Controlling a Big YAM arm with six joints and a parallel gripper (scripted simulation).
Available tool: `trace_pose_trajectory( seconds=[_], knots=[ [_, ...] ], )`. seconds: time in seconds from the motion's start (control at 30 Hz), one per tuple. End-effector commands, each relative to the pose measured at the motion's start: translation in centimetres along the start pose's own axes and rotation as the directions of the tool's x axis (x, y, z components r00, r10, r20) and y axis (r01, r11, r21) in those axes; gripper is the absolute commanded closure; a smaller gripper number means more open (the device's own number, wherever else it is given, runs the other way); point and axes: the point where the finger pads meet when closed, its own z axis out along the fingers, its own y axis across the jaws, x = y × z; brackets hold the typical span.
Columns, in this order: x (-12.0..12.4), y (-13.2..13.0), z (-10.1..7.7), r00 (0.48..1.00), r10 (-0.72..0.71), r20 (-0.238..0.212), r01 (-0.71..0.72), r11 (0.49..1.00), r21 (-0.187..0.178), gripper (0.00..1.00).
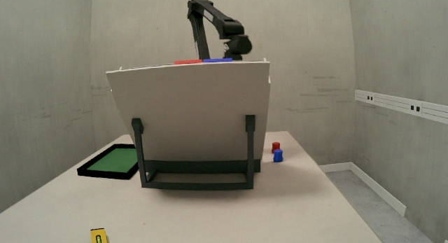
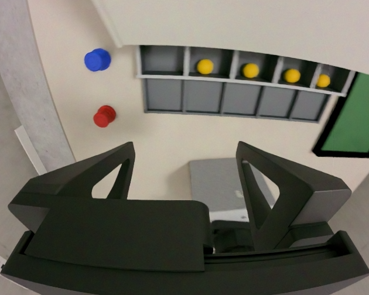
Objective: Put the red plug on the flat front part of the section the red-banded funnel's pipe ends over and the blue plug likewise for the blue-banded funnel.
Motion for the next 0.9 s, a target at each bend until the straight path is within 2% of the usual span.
trace_pose_trajectory(
  seconds=[0.0, 0.57, 0.87],
  knots=[
    [-0.7, 1.4, 1.3, 0.997, 0.077, 0.009, -0.077, 0.997, 0.002, 0.13],
    [-0.6, 2.7, 2.1, 1.000, 0.003, 0.017, -0.003, 1.000, -0.005, 0.13],
    [2.7, 9.9, 5.2, 1.000, 0.013, 0.024, -0.013, 1.000, -0.010, 0.13]
  ],
)
